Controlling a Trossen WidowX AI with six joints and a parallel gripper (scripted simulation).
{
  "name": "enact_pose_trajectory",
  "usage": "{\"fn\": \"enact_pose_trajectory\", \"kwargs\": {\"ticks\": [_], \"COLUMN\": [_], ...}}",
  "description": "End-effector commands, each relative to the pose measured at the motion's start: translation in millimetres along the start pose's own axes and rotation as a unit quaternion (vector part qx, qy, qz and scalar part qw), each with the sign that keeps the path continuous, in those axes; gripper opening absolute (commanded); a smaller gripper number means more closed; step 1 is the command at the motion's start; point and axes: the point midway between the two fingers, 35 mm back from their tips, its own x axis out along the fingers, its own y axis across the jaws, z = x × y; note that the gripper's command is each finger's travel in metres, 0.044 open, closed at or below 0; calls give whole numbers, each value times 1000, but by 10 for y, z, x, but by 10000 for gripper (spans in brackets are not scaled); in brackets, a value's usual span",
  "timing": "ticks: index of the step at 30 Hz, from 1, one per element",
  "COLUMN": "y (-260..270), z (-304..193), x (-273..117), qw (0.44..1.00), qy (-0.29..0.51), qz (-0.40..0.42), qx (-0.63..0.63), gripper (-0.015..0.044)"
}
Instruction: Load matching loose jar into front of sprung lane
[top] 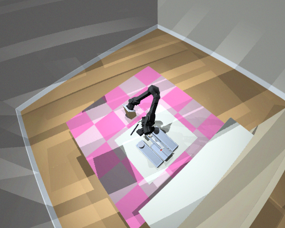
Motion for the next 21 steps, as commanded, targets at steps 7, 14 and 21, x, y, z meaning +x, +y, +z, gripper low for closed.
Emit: {"fn": "enact_pose_trajectory", "kwargs": {"ticks": [7, 14, 21], "y": [8, 7, 5], "z": [-4, 30, 65], "x": [125, 126, 126], "qw": [1000, 1000, 1000], "qy": [0, 0, 0], "qz": [3, 3, 3], "qx": [3, 3, 3], "gripper": [0, 0, 0]}}
